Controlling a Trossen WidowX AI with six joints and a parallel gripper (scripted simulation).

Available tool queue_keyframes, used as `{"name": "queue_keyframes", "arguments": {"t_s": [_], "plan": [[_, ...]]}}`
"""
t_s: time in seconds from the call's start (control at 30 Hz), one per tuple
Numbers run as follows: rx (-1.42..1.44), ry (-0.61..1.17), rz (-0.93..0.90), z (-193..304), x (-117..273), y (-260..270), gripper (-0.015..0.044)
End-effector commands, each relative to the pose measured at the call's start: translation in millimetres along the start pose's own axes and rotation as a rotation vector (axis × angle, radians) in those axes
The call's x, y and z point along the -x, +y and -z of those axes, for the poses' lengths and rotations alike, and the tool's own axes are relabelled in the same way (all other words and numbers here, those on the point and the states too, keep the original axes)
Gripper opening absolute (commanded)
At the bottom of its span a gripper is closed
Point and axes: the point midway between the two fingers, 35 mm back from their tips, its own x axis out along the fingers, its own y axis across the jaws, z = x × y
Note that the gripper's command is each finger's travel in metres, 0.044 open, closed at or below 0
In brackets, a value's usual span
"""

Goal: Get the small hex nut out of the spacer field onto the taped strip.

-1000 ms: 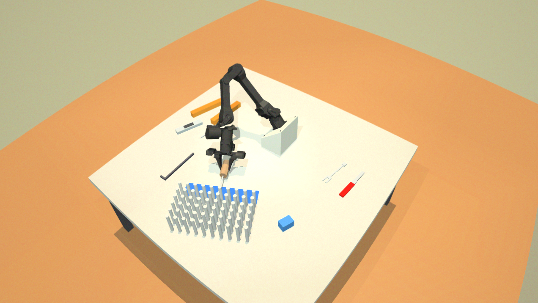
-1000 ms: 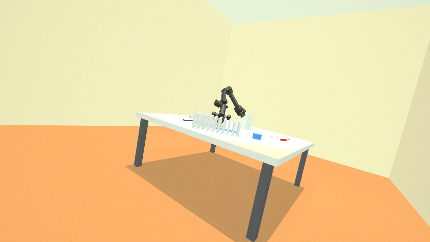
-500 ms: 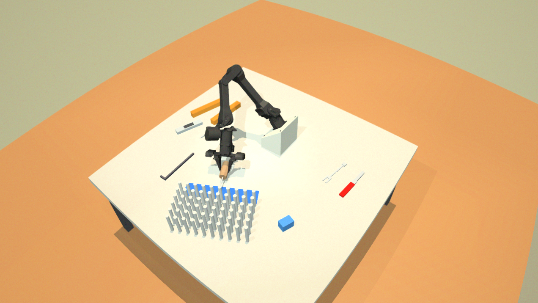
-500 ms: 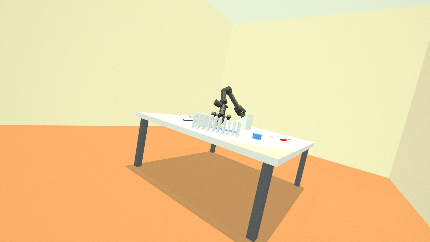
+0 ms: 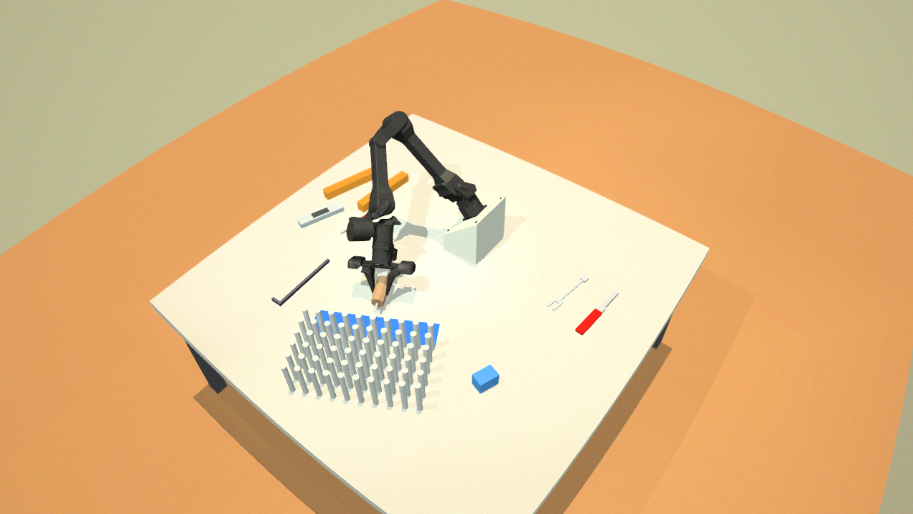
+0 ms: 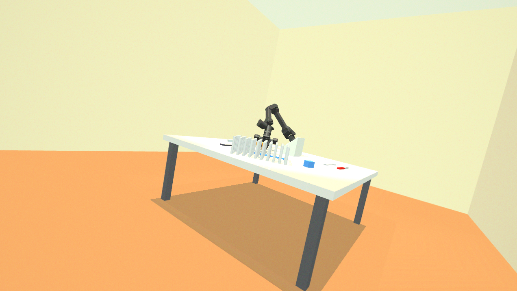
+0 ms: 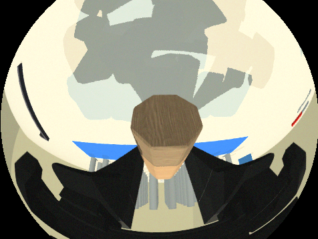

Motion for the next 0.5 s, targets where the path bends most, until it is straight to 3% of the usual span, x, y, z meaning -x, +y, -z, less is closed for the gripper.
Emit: {"name": "queue_keyframes", "arguments": {"t_s": [0.0, 0.47], "plan": [[-0.004, 0.004, -0.004, 4.4, -2.3, 1.8, 0.0000], [-0.004, 0.005, -0.004, 12.3, -7.5, 1.9, 0.0000]]}}
